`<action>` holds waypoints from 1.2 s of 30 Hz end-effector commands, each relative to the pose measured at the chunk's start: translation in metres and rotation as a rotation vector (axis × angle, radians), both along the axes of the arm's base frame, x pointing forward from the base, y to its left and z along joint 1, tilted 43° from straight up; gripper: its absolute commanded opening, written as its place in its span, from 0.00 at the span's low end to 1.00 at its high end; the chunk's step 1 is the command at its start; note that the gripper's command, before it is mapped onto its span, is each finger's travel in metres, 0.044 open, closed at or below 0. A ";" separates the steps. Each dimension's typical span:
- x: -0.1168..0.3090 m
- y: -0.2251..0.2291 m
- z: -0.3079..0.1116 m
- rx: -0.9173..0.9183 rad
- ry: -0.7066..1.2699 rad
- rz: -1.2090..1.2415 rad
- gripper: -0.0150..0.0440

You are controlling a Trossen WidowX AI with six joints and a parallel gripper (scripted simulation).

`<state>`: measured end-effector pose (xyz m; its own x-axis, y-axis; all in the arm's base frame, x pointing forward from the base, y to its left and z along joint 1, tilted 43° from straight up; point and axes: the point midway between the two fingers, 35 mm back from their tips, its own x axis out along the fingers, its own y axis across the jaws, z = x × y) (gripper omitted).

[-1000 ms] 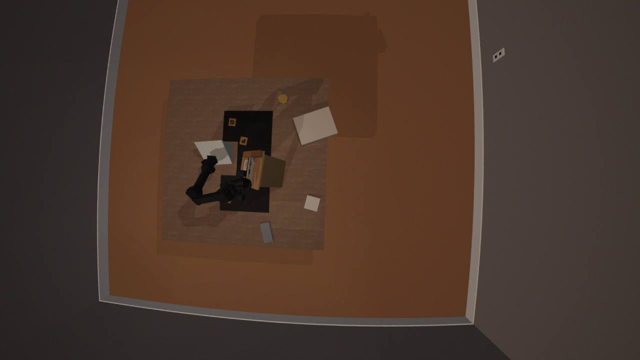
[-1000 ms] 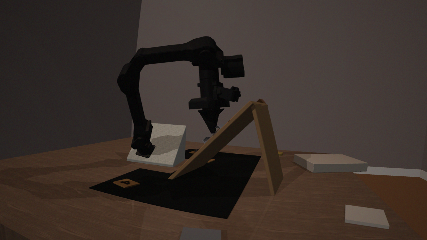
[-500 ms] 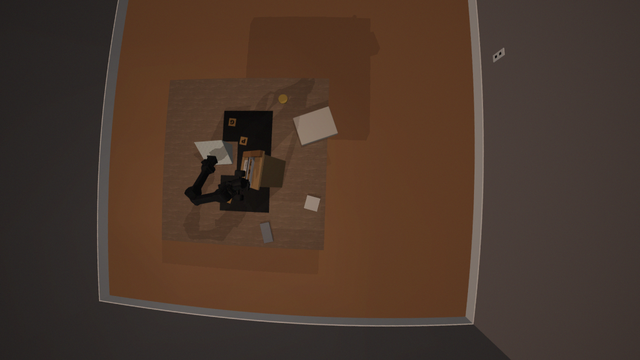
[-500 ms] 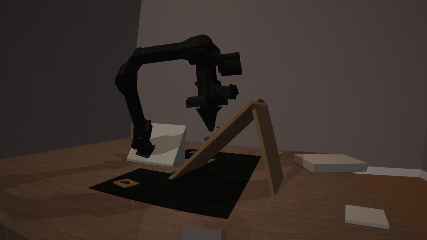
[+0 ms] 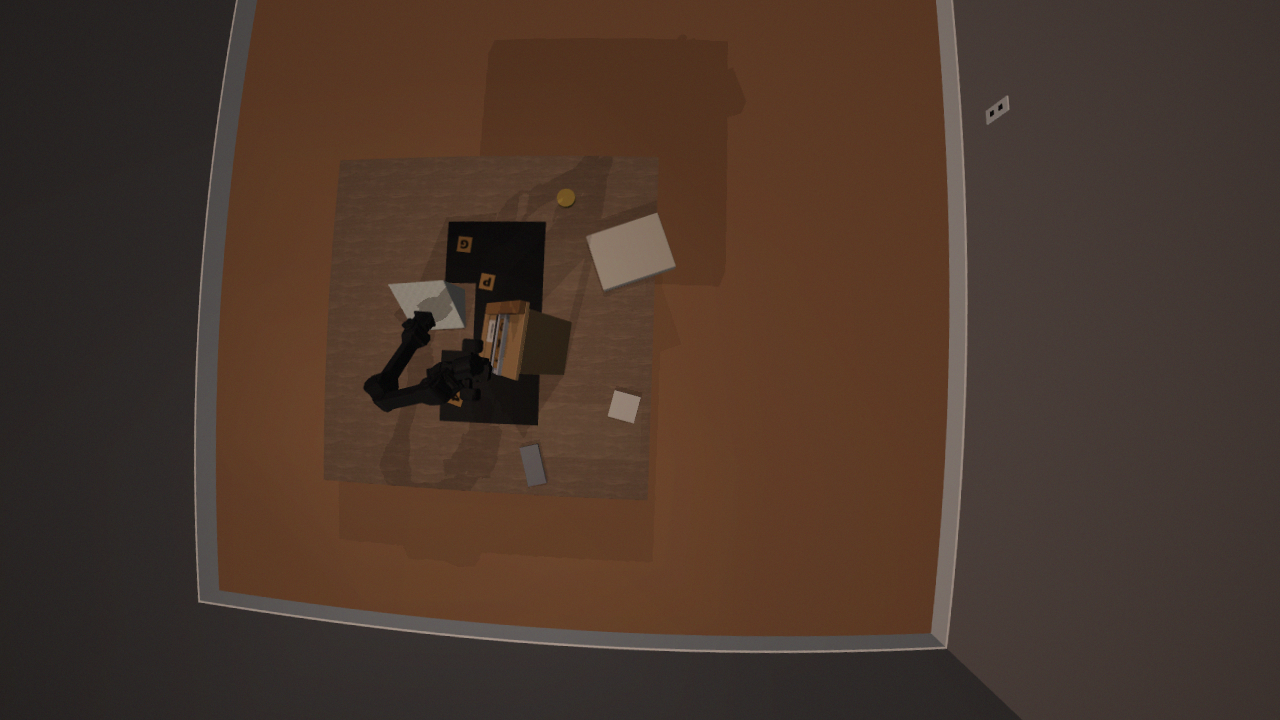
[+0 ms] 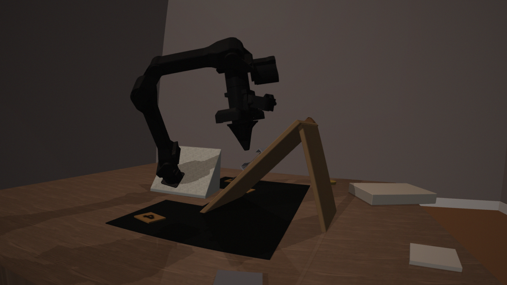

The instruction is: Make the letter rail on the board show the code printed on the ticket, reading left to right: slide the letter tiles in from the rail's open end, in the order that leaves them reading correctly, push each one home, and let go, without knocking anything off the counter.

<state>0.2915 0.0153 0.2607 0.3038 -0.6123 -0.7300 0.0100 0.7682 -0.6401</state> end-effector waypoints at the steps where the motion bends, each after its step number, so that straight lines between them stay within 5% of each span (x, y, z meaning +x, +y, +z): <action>1: -0.004 0.002 0.000 0.004 -0.010 0.001 0.25; 18: -0.091 0.145 0.003 0.153 -0.320 0.371 1.00; 36: -0.096 0.149 0.003 0.166 -0.331 0.387 1.00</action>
